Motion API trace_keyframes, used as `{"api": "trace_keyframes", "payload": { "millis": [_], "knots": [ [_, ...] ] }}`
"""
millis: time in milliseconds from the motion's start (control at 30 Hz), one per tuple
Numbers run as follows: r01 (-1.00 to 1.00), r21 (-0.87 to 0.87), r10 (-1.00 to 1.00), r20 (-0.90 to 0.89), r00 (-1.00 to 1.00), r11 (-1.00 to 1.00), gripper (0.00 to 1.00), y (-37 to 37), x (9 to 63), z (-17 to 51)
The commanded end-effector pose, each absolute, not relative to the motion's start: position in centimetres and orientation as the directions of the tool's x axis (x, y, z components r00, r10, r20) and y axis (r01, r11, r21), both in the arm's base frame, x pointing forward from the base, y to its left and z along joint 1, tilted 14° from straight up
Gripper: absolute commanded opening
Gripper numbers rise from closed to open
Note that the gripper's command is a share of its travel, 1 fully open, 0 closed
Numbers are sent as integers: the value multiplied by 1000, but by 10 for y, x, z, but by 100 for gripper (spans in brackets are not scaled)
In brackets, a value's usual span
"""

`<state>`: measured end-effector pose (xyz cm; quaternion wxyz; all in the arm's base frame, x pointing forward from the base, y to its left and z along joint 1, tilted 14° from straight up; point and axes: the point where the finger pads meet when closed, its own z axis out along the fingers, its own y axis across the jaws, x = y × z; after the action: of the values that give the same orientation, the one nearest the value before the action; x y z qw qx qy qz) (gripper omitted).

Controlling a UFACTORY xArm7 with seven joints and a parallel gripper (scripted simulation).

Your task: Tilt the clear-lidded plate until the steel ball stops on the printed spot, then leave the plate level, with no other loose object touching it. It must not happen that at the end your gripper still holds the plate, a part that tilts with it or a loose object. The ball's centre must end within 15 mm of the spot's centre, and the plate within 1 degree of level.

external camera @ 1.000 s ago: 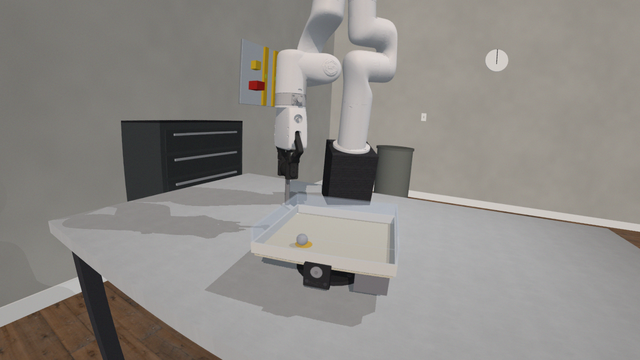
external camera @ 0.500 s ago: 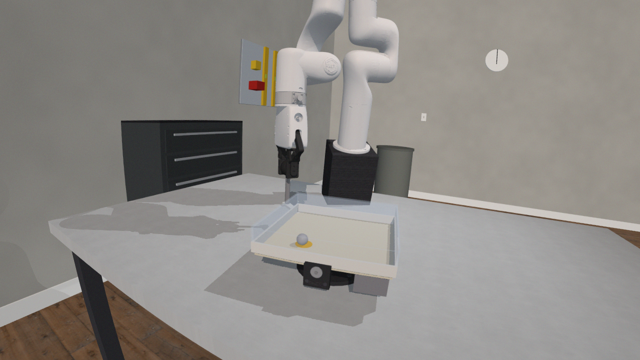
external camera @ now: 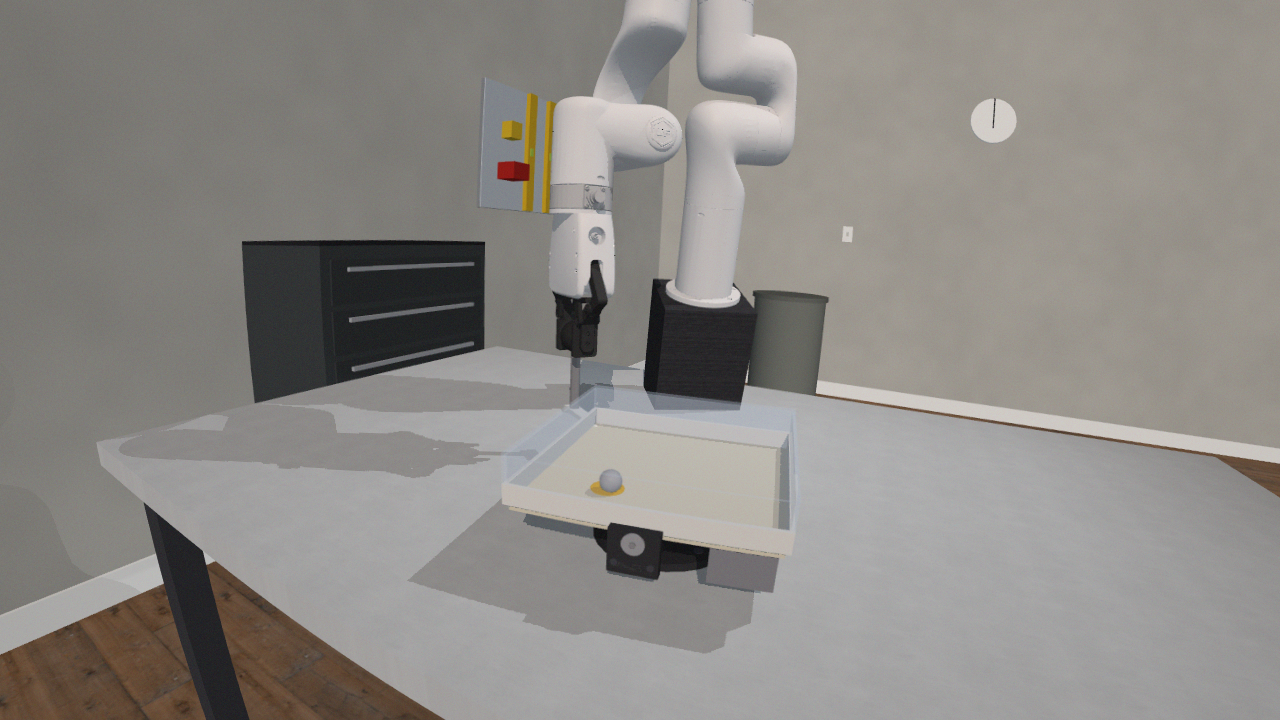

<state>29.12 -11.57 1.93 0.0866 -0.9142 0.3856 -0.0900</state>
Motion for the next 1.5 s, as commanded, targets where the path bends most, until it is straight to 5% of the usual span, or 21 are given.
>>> {"api": "trace_keyframes", "payload": {
  "millis": [0,1467],
  "knots": [
    [-689,-229,-720,100,686,-688,0,-116,292,17],
    [-689,-229,-720,100,686,-688,0,-117,292,17]
  ]
}}
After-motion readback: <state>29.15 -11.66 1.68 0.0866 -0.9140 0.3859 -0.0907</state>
